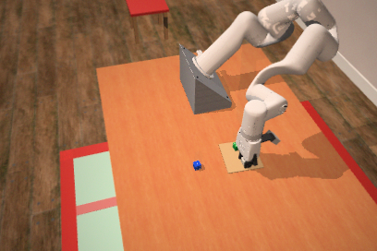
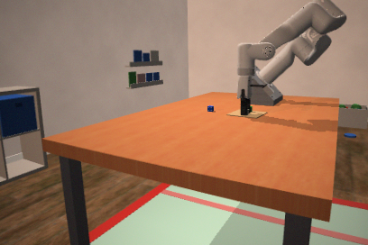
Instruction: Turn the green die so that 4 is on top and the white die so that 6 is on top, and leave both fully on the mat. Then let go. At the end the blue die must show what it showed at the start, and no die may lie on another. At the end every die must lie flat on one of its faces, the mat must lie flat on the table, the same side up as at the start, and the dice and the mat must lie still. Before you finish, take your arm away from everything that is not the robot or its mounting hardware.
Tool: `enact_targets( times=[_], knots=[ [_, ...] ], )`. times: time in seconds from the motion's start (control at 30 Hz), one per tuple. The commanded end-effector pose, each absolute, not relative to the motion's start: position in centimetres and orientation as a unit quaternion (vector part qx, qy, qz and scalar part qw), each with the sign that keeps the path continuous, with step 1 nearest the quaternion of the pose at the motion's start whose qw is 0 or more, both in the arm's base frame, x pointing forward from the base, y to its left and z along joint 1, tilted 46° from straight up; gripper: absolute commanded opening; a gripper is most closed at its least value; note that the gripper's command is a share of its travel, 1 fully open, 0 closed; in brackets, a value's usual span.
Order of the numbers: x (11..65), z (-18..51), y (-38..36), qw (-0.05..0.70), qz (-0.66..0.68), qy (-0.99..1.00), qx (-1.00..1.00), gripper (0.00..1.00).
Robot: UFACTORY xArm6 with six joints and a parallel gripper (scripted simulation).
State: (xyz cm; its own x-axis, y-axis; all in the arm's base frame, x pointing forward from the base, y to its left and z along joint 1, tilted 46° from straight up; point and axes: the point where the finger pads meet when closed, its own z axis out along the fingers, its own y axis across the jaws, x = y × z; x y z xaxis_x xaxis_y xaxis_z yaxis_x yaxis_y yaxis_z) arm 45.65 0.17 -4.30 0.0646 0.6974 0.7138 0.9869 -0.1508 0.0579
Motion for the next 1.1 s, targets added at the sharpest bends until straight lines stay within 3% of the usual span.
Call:
enact_targets(
  times=[0.0,1.07],
  knots=[
    [45.8,-4.2,0.1,0.231,-0.312,-0.609,-0.692,0.42],
    [44.4,2.0,-6.2,0.231,-0.312,-0.609,-0.692,0.42]
  ],
)
